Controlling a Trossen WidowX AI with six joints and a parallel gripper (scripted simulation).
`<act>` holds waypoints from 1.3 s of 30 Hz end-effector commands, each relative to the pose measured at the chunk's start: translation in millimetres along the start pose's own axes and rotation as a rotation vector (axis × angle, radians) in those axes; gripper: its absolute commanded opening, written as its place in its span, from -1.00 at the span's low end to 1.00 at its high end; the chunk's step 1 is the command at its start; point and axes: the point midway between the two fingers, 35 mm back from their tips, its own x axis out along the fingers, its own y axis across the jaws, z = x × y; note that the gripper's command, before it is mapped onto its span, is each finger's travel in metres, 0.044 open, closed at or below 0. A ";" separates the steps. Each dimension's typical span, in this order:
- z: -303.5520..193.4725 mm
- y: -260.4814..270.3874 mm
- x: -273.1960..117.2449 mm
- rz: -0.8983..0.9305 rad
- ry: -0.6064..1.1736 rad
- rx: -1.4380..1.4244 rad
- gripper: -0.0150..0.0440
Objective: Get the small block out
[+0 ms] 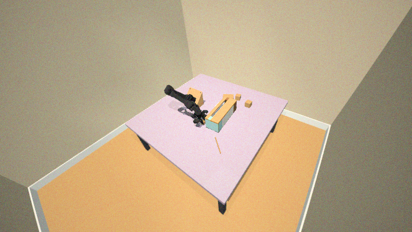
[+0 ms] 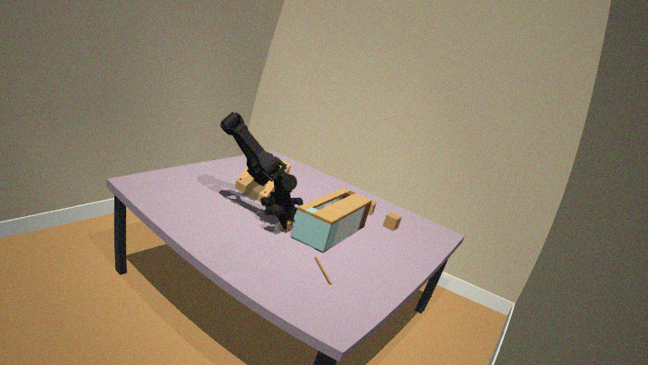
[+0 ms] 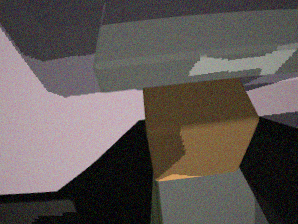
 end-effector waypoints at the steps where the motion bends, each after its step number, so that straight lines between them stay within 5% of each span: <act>1: -9.9 2.6 -16.7 0.008 0.007 0.008 -0.49; 12: -21.0 2.2 -49.3 0.010 0.005 -0.020 -0.49; 39: -18.4 -21.0 -68.2 -0.024 -0.049 -1.152 -0.49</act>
